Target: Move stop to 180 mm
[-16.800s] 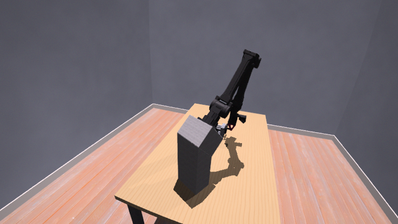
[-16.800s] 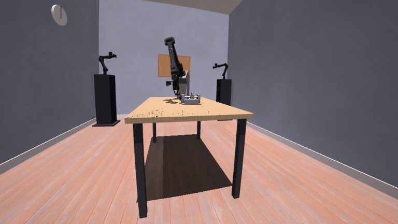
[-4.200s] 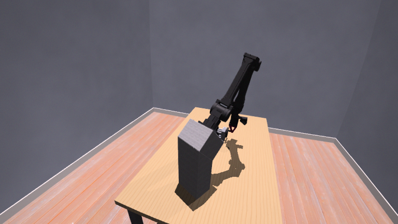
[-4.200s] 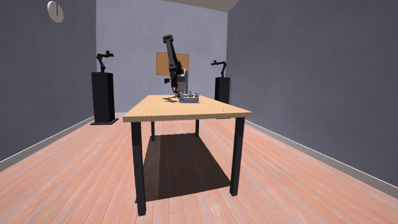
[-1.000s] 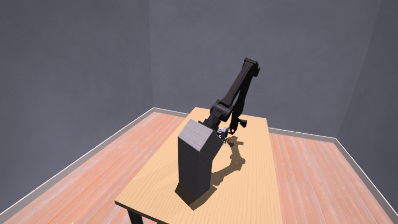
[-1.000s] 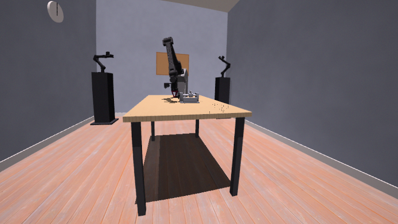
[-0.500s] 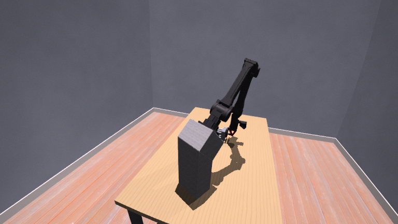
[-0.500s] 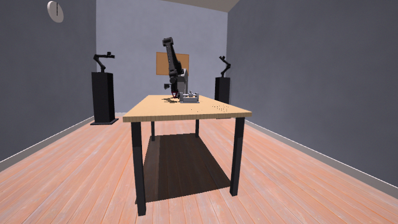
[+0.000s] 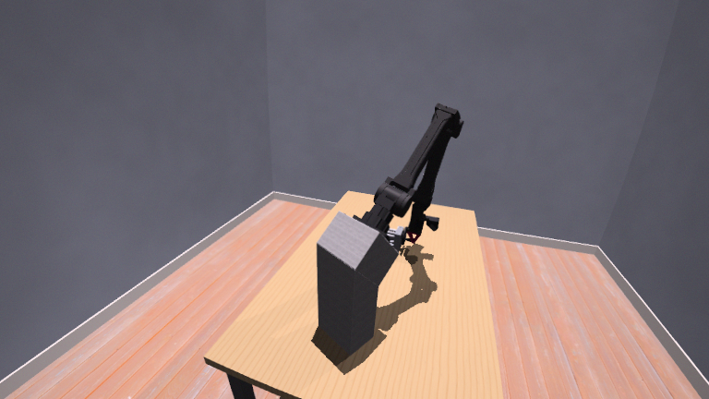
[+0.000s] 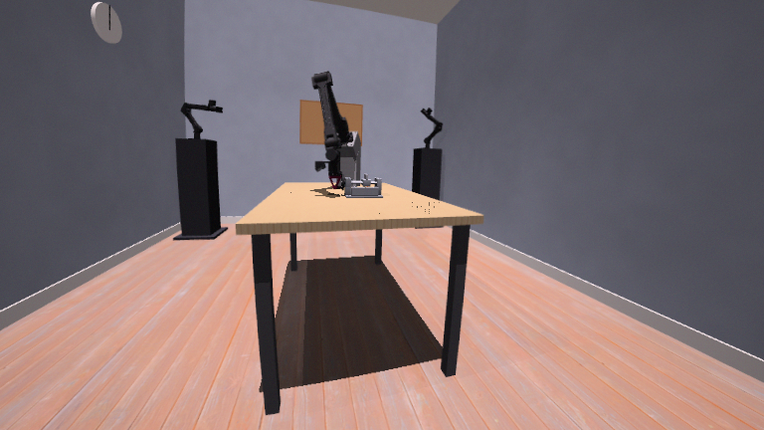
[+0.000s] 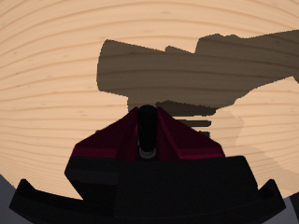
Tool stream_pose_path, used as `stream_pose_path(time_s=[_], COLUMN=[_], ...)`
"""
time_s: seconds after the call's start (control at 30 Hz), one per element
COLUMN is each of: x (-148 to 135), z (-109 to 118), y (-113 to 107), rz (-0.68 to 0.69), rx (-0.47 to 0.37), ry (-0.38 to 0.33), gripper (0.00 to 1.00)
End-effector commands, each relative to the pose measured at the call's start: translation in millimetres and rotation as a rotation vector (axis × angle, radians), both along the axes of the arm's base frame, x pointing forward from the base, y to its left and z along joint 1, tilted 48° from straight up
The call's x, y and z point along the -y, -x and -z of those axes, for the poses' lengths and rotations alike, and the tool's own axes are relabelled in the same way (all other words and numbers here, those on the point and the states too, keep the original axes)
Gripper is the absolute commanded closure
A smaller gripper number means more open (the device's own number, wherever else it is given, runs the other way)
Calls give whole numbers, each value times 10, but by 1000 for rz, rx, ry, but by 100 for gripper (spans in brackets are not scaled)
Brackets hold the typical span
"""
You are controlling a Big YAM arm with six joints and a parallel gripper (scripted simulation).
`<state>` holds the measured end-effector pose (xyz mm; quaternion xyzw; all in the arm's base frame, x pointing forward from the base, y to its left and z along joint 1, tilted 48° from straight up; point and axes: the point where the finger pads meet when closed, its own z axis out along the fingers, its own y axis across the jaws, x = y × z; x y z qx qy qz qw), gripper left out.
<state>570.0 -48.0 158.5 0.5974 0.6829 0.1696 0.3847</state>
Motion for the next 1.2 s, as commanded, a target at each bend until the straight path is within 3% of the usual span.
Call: stream_pose_path(time_s=[0.0,0.27,1.17], x=[131,164,181], z=[220,334,391], y=[21,91,200], rz=[15,20,19], rx=[-28,-43,-43], ry=[8,6,8], gripper=[94,94,94])
